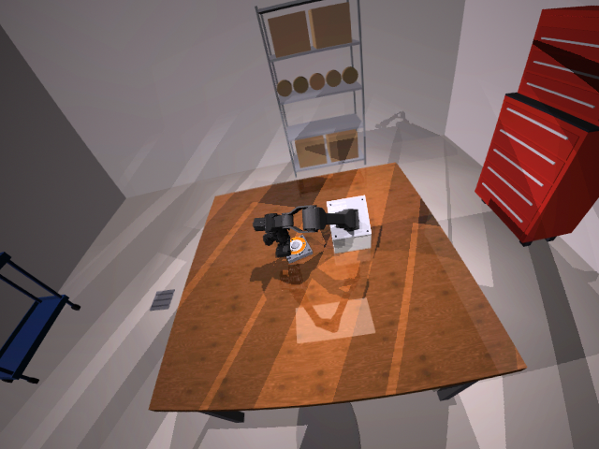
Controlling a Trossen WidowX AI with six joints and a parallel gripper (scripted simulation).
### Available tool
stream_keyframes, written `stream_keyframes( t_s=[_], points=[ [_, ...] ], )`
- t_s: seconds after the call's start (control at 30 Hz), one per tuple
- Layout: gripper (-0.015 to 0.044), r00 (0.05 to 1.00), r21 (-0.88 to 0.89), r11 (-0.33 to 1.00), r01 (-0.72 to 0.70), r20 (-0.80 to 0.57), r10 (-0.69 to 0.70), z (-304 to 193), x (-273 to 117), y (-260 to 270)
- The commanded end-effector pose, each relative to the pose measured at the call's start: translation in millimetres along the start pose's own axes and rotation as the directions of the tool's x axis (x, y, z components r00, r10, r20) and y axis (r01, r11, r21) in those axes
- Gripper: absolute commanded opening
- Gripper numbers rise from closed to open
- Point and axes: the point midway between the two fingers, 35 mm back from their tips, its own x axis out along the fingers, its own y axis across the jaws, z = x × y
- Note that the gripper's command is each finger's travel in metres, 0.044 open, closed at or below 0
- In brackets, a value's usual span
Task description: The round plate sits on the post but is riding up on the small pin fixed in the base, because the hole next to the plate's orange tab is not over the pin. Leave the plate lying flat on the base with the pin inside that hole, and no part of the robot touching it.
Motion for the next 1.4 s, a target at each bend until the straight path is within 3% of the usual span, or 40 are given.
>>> stream_keyframes(
  t_s=[0.0,1.37],
  points=[
    [0.0,1.0,0.005,1.0,-0.008,-0.013,0.008,-7.4,2.0,5.4],
    [0.0,1.0,0.006,1.0,-0.008,-0.014,0.008,-33.8,-1.3,15.4]
  ],
)
